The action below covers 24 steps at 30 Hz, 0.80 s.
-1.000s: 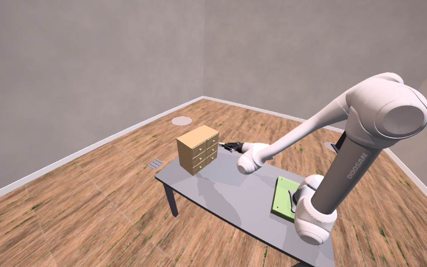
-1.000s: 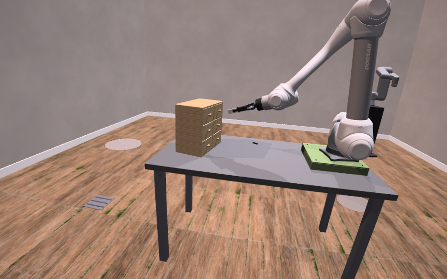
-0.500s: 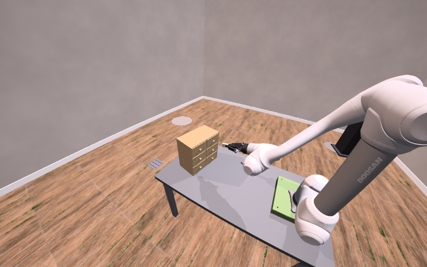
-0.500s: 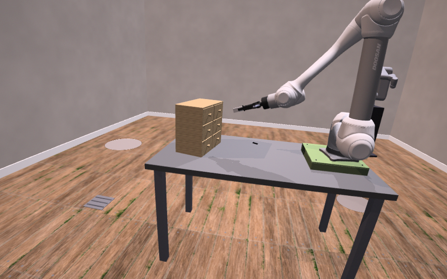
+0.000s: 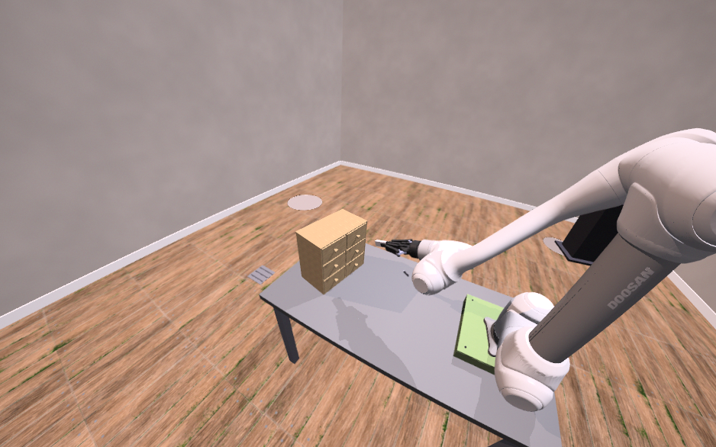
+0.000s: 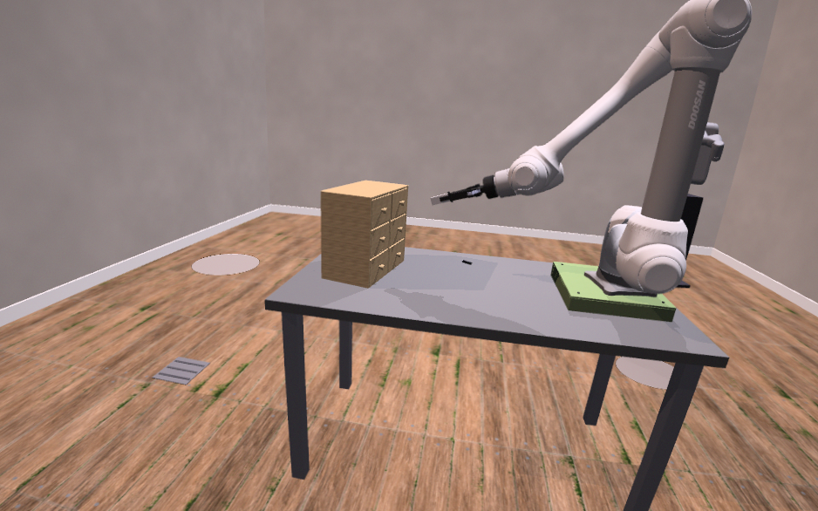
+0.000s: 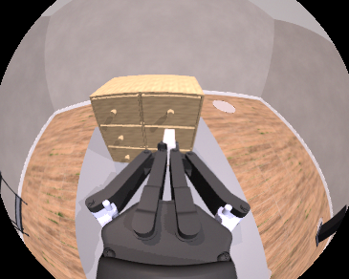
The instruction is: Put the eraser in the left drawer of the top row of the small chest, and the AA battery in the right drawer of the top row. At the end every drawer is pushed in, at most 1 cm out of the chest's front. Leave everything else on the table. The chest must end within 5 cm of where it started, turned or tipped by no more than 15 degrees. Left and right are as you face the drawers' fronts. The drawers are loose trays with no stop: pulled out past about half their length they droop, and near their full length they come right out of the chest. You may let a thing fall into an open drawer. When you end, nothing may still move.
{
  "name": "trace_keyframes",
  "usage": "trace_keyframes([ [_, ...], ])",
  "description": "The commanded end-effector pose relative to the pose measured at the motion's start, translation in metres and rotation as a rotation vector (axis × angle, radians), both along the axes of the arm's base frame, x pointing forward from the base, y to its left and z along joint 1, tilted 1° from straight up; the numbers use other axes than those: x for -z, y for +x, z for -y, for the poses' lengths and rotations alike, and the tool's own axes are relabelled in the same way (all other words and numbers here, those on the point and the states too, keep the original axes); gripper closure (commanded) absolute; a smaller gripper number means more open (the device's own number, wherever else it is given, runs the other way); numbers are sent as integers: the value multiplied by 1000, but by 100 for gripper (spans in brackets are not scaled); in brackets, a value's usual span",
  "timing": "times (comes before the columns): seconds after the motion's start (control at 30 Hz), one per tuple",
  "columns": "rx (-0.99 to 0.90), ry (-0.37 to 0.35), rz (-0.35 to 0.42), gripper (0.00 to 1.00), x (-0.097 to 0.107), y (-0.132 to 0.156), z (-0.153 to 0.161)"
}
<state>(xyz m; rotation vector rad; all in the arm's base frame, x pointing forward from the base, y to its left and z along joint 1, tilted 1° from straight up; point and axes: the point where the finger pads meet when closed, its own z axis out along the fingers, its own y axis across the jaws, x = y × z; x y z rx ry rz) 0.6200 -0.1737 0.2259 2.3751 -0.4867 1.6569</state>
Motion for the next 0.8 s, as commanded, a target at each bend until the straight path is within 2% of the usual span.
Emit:
trace_keyframes([
  [0.0, 0, 1, -2, 100, 0, 0, 0],
  [0.43, -1, 16, -39, 100, -3, -3, -1],
  [0.77, -2, 51, -124, 100, -11, -10, -4],
])
